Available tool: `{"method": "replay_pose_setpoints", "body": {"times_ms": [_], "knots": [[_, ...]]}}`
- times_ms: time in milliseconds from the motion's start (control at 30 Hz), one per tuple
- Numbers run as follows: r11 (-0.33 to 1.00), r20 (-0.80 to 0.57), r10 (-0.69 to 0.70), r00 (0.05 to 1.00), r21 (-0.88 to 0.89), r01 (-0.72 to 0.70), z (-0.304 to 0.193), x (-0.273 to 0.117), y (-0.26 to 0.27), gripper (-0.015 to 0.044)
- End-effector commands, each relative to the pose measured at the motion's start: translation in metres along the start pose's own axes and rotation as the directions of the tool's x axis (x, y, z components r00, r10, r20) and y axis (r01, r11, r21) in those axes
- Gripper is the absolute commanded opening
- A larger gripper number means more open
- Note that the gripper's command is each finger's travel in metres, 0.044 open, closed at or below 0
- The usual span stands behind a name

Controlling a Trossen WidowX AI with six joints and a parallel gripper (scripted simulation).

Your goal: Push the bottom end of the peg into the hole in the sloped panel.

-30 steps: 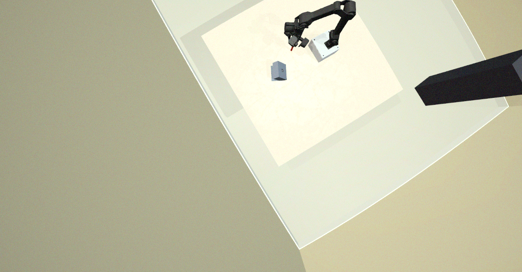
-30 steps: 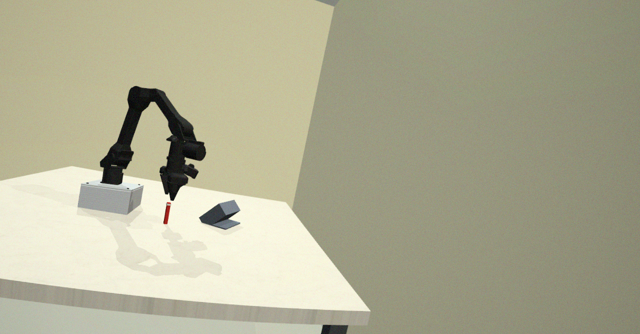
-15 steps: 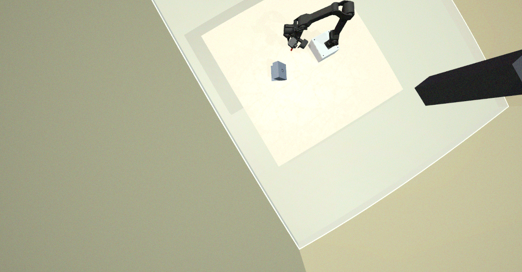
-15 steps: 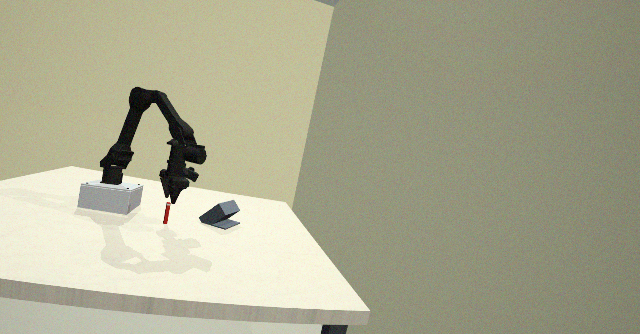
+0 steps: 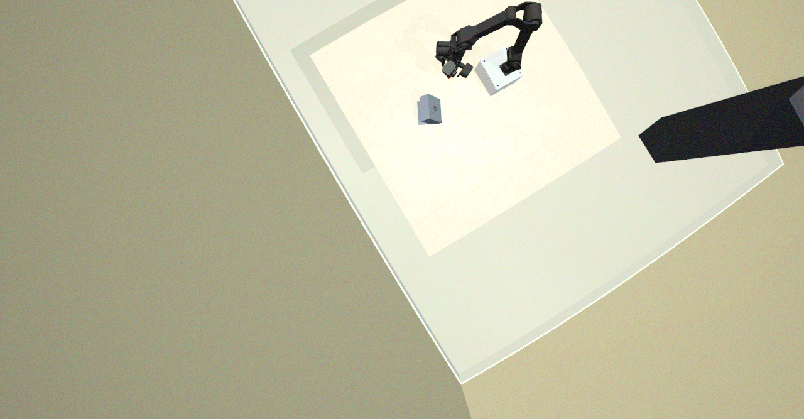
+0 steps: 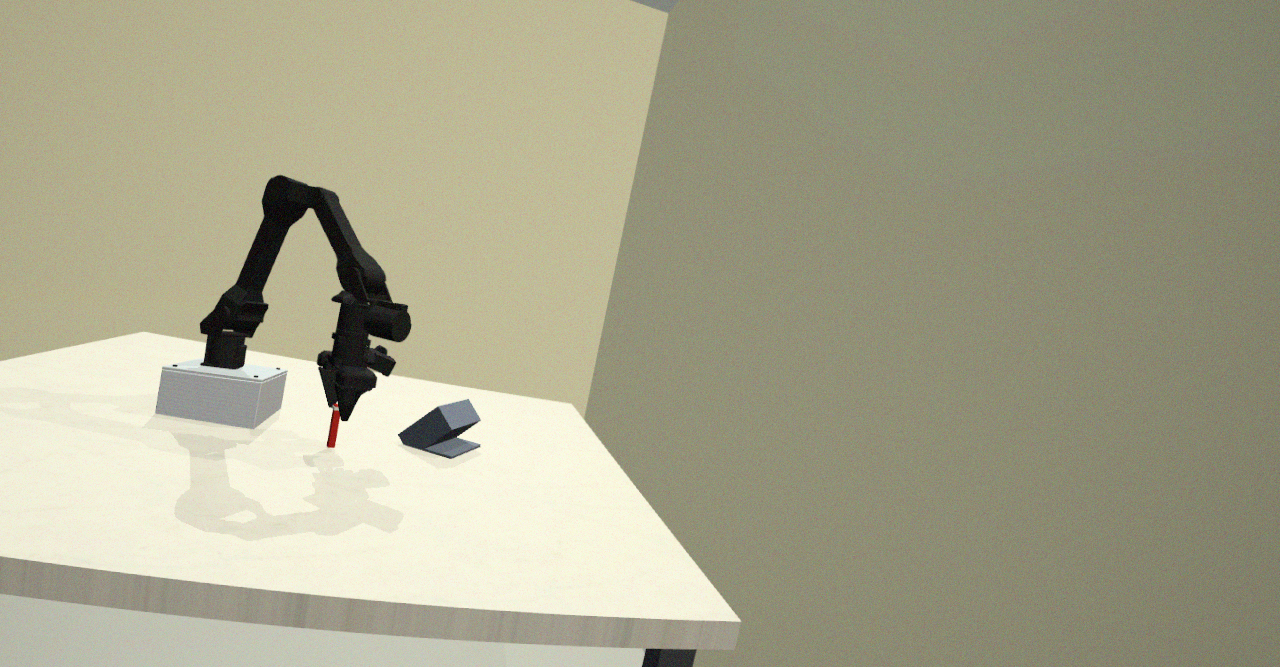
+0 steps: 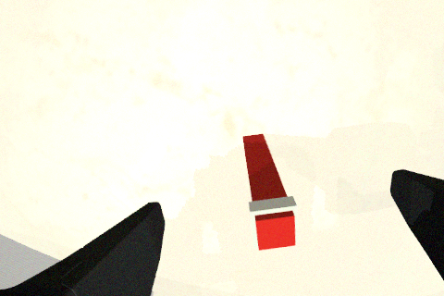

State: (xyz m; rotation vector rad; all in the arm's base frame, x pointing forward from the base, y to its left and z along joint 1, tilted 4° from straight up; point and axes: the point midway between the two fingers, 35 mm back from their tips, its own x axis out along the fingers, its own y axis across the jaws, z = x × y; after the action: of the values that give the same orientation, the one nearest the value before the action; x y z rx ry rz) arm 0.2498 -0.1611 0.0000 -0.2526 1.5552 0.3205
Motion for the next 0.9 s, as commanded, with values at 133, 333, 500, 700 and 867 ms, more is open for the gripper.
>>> {"method": "replay_pose_setpoints", "body": {"times_ms": [133, 333, 500, 700, 867], "knots": [[1.0, -0.001, 0.009, 1.0, -0.004, -0.009, -0.001, 0.014, 0.003, 0.044], [1.0, -0.001, 0.009, 1.0, -0.004, -0.009, -0.002, 0.023, 0.004, 0.044], [1.0, -0.002, 0.003, 1.0, -0.003, -0.003, -0.001, 0.023, 0.002, 0.0414], [1.0, -0.002, 0.003, 1.0, -0.003, -0.003, -0.001, 0.023, 0.002, 0.0256], [1.0, -0.002, 0.003, 1.0, -0.003, -0.003, -0.001, 0.023, 0.002, 0.0125]]}}
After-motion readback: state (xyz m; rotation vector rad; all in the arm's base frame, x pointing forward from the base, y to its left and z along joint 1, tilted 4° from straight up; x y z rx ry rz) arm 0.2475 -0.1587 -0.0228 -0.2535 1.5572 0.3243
